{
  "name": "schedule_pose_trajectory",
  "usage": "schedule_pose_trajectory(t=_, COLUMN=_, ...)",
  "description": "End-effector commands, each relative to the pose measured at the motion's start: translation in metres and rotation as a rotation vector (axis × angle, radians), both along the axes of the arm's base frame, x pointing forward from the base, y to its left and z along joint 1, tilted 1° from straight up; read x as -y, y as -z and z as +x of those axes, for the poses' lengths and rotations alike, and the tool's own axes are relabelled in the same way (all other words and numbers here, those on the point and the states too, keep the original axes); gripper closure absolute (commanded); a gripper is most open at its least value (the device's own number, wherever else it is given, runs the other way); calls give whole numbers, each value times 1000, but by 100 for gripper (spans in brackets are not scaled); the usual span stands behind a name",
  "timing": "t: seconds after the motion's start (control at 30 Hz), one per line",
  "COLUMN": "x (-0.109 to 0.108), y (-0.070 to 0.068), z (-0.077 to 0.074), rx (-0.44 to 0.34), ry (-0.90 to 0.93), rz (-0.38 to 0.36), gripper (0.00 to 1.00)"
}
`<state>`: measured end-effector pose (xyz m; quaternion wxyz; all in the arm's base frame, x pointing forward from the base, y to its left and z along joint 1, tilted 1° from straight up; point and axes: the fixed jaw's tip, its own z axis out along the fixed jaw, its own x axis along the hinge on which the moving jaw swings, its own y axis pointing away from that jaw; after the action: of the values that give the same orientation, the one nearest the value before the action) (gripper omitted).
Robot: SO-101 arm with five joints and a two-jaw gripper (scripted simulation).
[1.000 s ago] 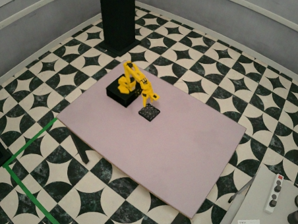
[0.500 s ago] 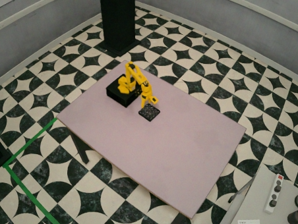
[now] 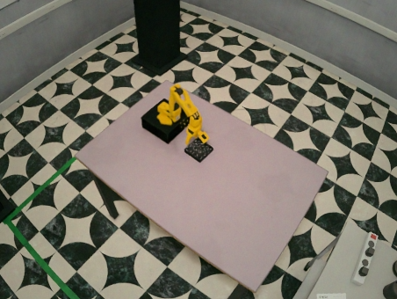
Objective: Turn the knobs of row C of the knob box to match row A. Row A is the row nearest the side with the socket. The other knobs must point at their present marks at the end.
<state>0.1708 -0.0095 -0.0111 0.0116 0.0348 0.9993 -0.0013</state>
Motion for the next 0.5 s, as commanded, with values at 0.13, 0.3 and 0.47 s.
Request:
schedule_pose_trajectory(t=0.13, x=1, y=1, z=-1, rx=-15, ry=3, rz=3, gripper=61)
schedule_pose_trajectory(t=0.3, x=6, y=1, z=-2, rx=-15, ry=18, rz=3, gripper=66)
schedule_pose_trajectory(t=0.47, x=15, y=1, z=-3, rx=-15, ry=43, rz=2, gripper=75)
